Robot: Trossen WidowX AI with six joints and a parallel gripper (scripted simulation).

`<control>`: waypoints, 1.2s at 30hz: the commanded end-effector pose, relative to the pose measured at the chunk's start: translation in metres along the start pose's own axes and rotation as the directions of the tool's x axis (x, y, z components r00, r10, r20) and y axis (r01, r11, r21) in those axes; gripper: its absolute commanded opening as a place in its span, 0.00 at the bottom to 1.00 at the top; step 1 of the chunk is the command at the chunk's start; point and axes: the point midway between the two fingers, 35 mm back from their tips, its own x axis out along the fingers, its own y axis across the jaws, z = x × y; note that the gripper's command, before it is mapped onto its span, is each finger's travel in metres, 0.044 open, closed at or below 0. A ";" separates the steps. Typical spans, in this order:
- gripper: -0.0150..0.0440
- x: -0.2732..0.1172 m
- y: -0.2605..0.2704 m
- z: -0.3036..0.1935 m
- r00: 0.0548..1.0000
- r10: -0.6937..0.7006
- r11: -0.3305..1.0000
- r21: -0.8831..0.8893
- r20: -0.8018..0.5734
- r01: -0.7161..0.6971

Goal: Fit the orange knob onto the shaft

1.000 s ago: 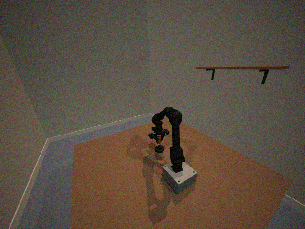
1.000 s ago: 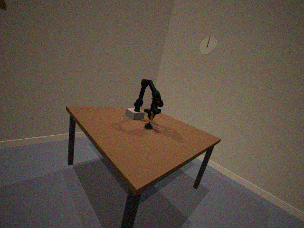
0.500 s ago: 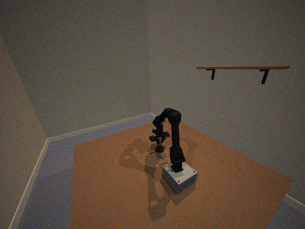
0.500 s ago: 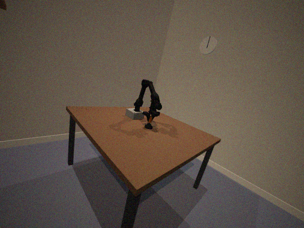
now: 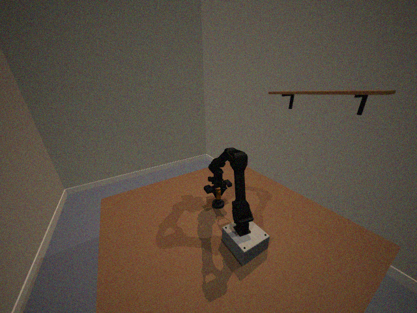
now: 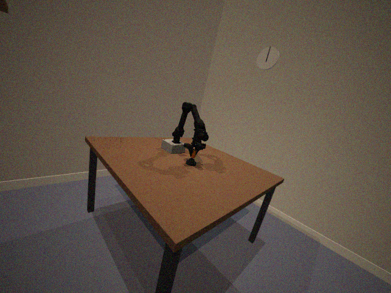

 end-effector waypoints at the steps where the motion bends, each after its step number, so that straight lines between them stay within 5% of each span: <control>1: 0.25 0.001 0.000 0.000 1.000 0.002 1.000 0.001 0.002 -0.002; 18: 0.25 -0.004 0.000 -0.001 1.000 0.002 1.000 0.001 0.002 -0.002; 25: 0.25 -0.004 -0.001 0.000 1.000 0.002 0.981 -0.196 0.003 -0.001; 36: 0.25 0.000 -0.001 0.001 1.000 0.002 0.978 -0.207 0.003 -0.001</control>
